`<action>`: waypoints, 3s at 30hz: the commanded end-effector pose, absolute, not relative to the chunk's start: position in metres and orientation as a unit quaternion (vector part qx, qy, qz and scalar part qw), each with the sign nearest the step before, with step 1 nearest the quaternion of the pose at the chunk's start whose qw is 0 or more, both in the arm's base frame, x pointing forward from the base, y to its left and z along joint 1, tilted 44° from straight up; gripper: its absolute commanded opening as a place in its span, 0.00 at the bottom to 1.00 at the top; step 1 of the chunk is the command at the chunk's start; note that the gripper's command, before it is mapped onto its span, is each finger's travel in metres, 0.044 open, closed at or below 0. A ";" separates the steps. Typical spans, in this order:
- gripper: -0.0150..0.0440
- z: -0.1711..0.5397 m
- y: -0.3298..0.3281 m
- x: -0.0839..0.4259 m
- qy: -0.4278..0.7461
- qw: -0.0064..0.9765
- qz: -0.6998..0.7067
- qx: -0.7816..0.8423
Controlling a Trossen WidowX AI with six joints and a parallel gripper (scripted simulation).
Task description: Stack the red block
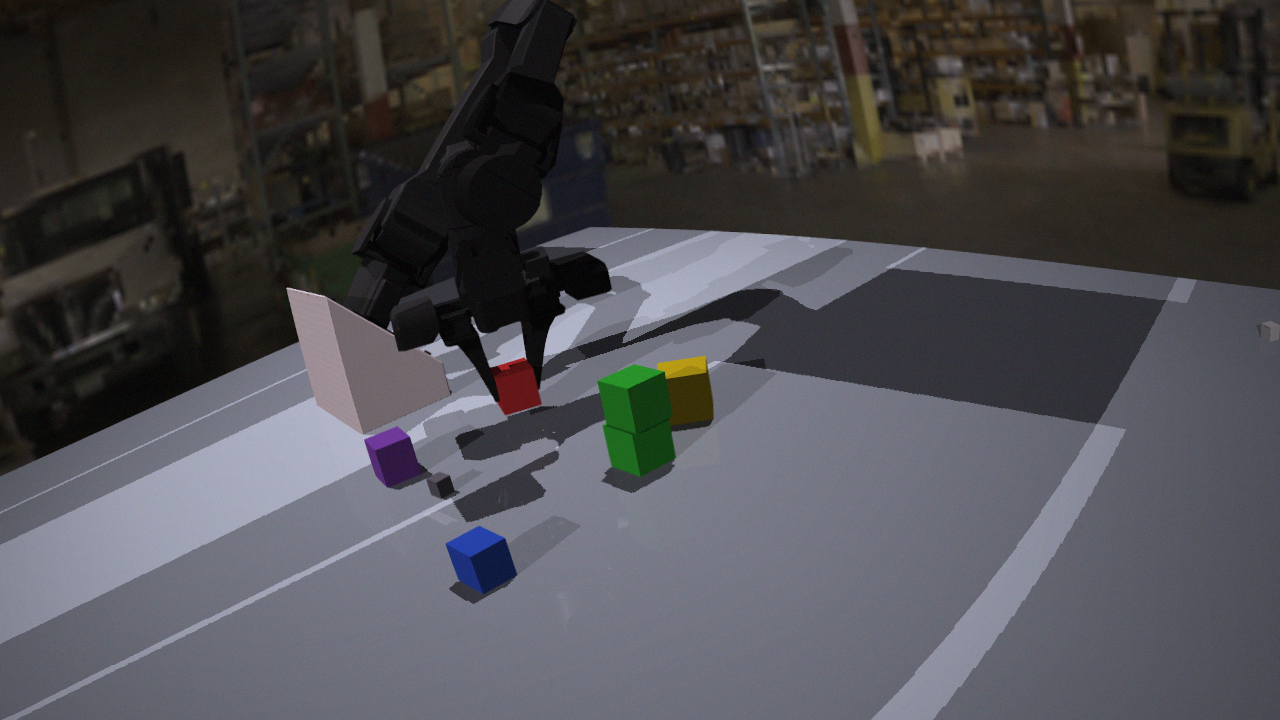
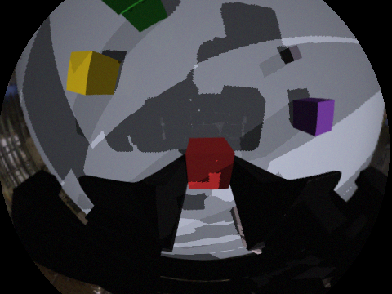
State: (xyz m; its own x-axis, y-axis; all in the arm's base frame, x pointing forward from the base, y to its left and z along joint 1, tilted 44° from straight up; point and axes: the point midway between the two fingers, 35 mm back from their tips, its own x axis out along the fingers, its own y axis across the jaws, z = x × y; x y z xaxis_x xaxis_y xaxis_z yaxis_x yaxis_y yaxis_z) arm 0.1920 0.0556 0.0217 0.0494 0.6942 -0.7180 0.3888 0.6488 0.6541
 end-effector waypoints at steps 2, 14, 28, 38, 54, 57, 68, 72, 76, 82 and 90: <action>0.25 0.038 0.040 0.193 0.675 0.609 0.126 0.397; 0.25 0.074 0.004 0.190 0.675 0.609 0.126 0.397; 0.25 0.095 -0.015 0.189 0.675 0.609 0.125 0.398; 0.25 0.100 -0.025 0.216 0.675 0.610 0.124 0.396; 0.25 0.105 -0.034 0.286 0.674 0.612 0.124 0.395; 0.25 0.105 -0.033 0.299 0.674 0.612 0.124 0.395; 0.25 0.101 -0.029 0.347 0.672 0.613 0.127 0.395; 0.25 0.100 -0.028 0.350 0.672 0.613 0.127 0.395; 0.25 0.091 -0.019 0.351 0.672 0.613 0.128 0.396; 0.25 0.084 -0.012 0.352 0.672 0.613 0.128 0.396; 0.25 0.065 0.007 0.353 0.672 0.613 0.128 0.396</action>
